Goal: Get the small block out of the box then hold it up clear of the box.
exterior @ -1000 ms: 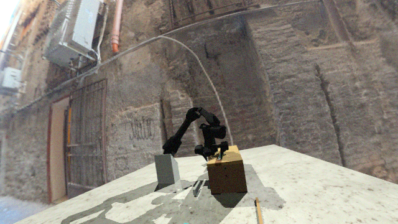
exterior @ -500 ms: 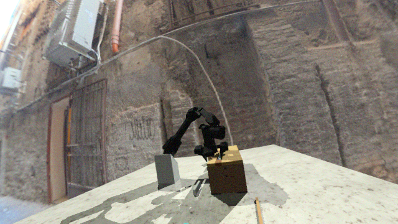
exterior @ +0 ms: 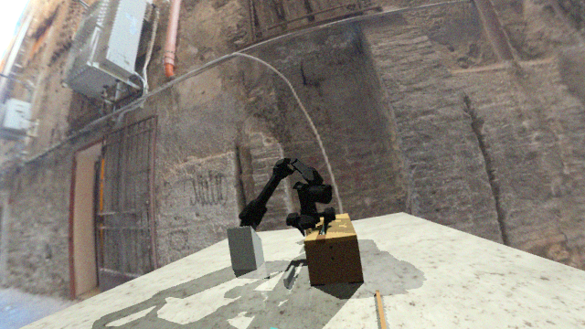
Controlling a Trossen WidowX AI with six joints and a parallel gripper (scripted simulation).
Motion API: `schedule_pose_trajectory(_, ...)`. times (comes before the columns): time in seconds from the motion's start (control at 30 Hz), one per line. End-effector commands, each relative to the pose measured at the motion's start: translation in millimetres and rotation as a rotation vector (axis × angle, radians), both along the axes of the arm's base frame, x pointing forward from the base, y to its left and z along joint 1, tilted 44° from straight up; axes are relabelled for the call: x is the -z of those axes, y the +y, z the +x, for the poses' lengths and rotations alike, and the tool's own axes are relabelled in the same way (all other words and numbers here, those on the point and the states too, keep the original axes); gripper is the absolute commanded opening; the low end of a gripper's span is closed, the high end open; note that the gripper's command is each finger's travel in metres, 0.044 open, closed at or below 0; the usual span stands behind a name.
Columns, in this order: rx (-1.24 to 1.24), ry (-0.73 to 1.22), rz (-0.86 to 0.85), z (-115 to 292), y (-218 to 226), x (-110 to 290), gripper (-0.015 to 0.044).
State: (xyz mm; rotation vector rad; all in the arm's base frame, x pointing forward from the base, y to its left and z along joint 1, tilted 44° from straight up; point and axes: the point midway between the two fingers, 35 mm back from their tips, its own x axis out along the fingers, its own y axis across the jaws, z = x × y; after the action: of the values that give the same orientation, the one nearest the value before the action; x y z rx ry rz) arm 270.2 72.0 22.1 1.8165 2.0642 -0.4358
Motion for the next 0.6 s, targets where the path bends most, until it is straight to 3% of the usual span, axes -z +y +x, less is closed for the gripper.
schedule_pose_trajectory(0.0, 0.002, 0.001, 0.005, -0.8, 3.9, -3.6, 0.0400)
schedule_pose_trajectory(0.57, 0.002, 0.001, 0.005, -0.9, 4.6, -4.2, 0.0400)
